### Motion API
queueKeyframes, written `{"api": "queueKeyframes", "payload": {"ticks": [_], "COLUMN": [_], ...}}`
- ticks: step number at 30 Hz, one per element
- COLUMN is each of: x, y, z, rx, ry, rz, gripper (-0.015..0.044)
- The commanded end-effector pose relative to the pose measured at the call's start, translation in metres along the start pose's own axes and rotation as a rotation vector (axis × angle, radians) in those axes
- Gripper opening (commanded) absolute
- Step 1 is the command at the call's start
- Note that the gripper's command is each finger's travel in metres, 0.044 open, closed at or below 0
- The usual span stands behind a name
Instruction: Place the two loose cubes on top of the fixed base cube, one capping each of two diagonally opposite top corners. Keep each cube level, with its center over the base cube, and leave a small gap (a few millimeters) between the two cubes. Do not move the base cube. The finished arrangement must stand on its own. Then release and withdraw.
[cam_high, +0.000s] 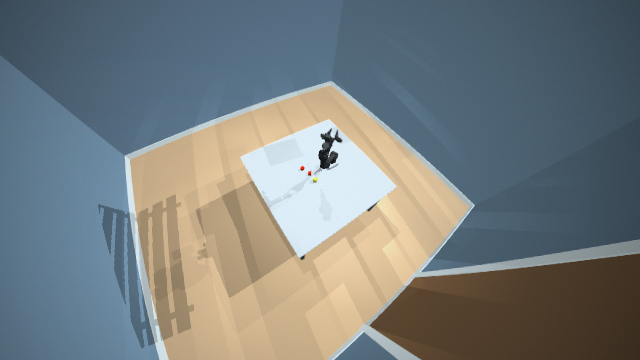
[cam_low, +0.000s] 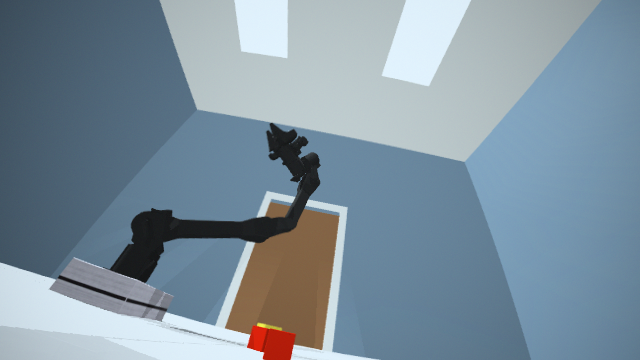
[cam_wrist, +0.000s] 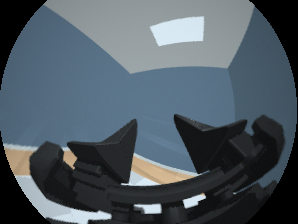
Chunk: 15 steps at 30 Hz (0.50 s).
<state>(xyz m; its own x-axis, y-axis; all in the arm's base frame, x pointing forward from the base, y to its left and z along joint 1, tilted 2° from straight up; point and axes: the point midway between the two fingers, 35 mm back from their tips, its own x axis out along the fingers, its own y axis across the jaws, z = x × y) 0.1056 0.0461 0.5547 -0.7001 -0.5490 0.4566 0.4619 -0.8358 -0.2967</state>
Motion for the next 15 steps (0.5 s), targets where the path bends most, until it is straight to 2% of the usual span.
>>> {"api": "queueKeyframes", "payload": {"ticks": [1, 15], "x": [0.036, 0.123], "y": [-0.008, 0.026], "z": [-0.021, -0.075], "rx": [0.023, 0.034], "ry": [0.059, 0.177], "rz": [0.138, 0.581], "gripper": [0.0265, 0.0265]}}
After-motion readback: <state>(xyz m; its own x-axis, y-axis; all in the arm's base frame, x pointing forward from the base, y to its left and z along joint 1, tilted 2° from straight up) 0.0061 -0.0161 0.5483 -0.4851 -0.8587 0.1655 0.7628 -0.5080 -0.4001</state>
